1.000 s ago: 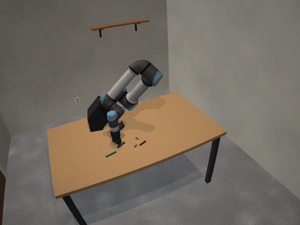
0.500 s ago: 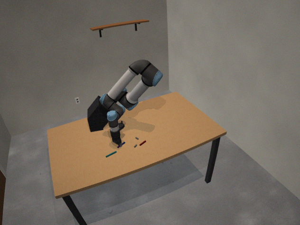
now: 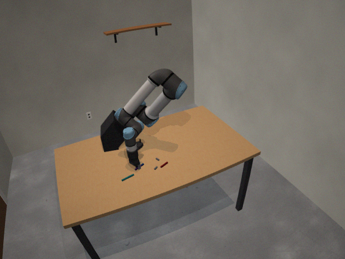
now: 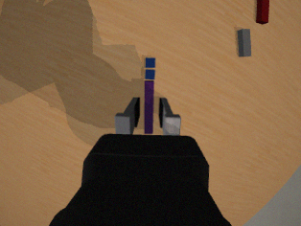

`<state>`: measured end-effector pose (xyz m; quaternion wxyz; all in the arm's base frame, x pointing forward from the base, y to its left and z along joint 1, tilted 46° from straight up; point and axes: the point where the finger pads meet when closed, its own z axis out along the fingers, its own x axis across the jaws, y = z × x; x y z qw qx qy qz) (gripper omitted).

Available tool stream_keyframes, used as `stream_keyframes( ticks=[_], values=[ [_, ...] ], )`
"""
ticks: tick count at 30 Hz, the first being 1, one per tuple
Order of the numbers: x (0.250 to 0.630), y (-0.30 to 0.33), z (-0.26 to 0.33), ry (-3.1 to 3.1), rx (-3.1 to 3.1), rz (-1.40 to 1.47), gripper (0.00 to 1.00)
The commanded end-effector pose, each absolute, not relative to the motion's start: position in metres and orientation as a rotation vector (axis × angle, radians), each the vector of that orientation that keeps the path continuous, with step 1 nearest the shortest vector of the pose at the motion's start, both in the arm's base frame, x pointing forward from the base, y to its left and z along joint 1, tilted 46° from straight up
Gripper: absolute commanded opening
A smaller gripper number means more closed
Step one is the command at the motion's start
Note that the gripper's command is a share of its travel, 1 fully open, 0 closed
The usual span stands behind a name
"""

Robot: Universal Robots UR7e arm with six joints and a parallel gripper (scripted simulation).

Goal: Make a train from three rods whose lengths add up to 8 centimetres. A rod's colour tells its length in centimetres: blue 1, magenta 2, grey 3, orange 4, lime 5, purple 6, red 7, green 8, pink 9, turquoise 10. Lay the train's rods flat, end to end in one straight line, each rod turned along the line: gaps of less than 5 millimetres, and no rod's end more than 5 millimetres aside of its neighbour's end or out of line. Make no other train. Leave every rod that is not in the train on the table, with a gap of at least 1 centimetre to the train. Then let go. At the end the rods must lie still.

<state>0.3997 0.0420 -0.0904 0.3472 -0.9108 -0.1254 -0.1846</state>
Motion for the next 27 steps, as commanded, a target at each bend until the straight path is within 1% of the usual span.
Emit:
stream_keyframes(
  ticks=[1, 12, 27],
  values=[
    [0.4, 0.042, -0.09, -0.325, -2.363, -0.48, 0.54],
    [0.399, 0.038, -0.087, -0.325, -2.363, -0.48, 0.54],
    [0.385, 0.002, -0.05, -0.325, -2.363, -0.48, 0.54]
  ],
)
